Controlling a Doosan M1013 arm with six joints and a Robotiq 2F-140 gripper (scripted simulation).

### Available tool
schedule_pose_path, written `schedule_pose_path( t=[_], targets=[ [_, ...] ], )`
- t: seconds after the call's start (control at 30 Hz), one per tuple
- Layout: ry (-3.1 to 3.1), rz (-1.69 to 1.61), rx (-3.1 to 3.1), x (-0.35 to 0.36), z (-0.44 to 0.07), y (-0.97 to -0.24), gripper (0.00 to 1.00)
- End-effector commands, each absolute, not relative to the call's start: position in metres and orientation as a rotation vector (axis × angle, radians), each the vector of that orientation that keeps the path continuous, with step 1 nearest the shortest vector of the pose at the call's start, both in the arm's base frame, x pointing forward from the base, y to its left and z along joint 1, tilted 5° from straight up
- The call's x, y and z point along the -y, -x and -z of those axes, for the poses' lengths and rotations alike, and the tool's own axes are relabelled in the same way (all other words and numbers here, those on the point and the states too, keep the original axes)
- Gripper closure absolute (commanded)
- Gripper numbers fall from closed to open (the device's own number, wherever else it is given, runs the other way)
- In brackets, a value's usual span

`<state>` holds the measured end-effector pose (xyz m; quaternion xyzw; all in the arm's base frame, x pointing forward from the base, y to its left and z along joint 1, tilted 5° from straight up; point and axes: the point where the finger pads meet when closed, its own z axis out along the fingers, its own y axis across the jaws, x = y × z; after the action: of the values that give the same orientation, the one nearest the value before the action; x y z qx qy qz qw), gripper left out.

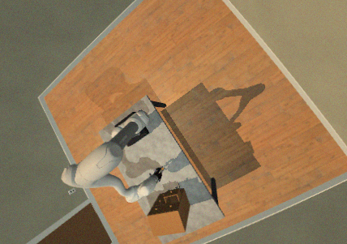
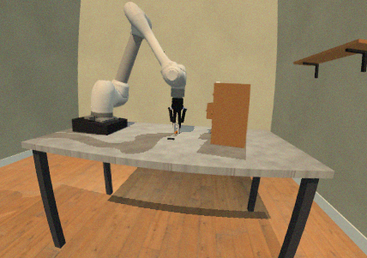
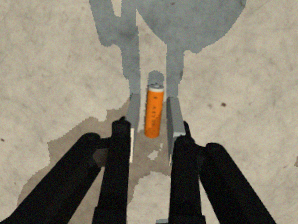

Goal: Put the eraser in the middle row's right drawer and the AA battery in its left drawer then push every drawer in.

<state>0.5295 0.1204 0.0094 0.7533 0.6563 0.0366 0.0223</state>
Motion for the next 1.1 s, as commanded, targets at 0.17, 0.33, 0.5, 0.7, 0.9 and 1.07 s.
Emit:
schedule_pose_path(
  t=[0.17, 0.33, 0.5, 0.7, 0.9, 1.07],
  targets=[
    [-2.34, -0.114, -2.029, -0.119, -0.007, -0.529, 0.94],
    [-2.34, -0.114, -2.029, -0.119, -0.007, -0.529, 0.94],
    [-2.34, -0.114, -2.029, -0.119, -0.007, -0.529, 0.94],
    [-2.34, -0.114, -2.029, -0.119, -0.007, -0.529, 0.94],
    [-2.34, -0.114, -2.029, -0.118, -0.018, -0.528, 0.94],
    [-2.34, -0.114, -2.029, -0.118, -0.072, -0.523, 0.94]
  ],
)
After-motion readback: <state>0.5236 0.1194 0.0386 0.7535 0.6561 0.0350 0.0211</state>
